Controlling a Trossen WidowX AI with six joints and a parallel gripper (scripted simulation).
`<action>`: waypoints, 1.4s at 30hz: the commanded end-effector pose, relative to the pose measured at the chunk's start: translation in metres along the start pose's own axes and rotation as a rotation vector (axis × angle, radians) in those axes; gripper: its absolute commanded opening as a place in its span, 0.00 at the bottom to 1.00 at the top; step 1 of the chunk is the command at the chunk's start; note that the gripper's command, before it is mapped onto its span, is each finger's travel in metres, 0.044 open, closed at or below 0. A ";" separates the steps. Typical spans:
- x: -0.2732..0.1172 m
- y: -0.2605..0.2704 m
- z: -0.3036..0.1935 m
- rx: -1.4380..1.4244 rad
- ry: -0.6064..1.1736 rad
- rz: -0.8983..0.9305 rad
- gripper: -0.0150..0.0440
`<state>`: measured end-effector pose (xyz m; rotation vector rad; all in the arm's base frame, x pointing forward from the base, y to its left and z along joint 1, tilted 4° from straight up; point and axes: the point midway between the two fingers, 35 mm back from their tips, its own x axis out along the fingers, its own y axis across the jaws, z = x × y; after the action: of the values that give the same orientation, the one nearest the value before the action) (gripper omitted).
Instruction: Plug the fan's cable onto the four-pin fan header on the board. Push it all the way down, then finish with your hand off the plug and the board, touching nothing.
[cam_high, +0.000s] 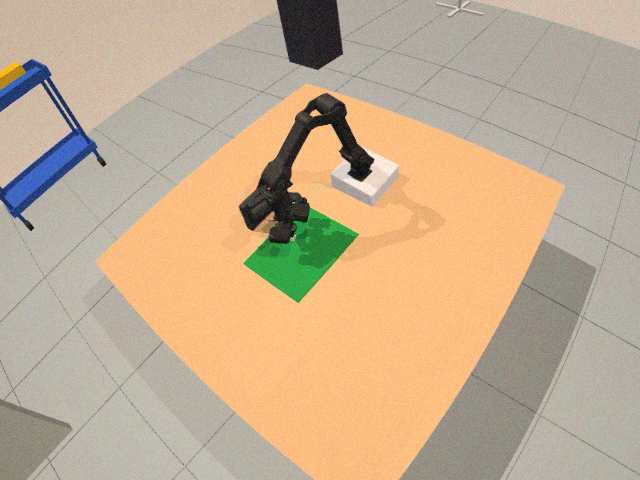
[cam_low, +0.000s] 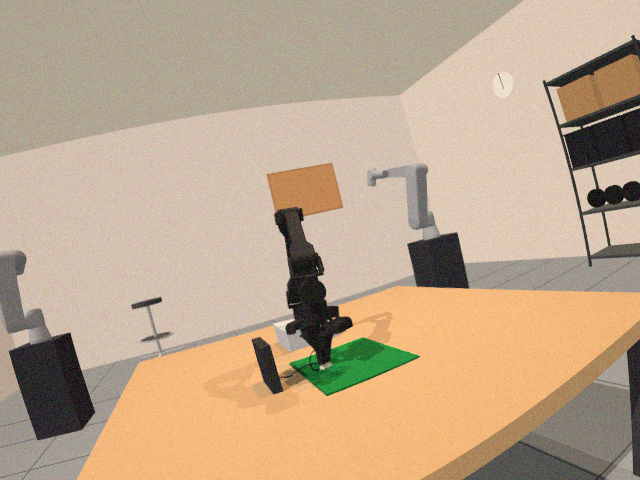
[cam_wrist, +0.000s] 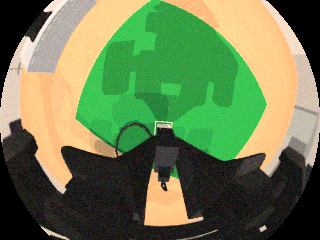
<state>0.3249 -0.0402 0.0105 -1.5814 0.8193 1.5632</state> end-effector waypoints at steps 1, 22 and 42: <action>0.004 -0.001 0.001 0.005 -0.006 -0.001 0.25; 0.008 0.000 0.000 0.000 0.000 0.000 0.39; -0.048 0.000 0.000 0.005 -0.006 -0.001 0.69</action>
<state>0.3250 -0.0446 0.0549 -1.5783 0.8243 1.5535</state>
